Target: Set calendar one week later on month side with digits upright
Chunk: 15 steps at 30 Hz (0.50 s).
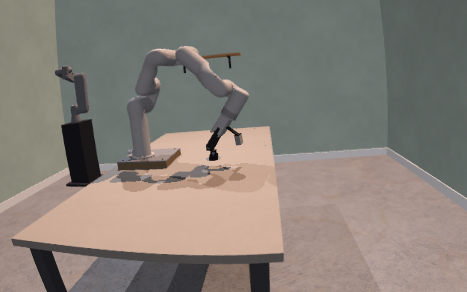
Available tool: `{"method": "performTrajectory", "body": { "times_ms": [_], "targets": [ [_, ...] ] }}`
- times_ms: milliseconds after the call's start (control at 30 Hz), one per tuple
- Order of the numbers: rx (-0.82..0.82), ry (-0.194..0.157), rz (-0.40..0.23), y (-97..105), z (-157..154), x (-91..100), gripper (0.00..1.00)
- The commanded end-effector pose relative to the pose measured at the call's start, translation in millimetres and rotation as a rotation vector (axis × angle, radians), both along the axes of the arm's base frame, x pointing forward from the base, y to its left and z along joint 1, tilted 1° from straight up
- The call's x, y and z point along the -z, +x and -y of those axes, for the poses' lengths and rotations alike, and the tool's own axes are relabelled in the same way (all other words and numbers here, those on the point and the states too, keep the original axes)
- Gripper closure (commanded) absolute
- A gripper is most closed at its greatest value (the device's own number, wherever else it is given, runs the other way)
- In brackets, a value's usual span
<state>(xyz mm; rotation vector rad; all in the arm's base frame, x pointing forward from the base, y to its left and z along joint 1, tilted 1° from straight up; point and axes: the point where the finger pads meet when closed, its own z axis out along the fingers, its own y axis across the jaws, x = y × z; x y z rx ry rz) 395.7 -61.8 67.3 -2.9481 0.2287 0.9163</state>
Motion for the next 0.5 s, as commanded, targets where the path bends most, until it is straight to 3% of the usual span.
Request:
{"method": "performTrajectory", "body": {
  "times_ms": [0,133,333,467],
  "targets": [
    [0.000,-0.003,0.017,1.1,0.2,-1.7,0.73],
    [0.000,-0.019,0.120,-0.8,-0.2,-2.8,0.73],
    [0.000,-0.023,0.147,-1.3,-0.2,-3.1,0.73],
    [0.000,-0.039,0.250,-3.3,-0.6,-4.0,0.73]
  ]
}}
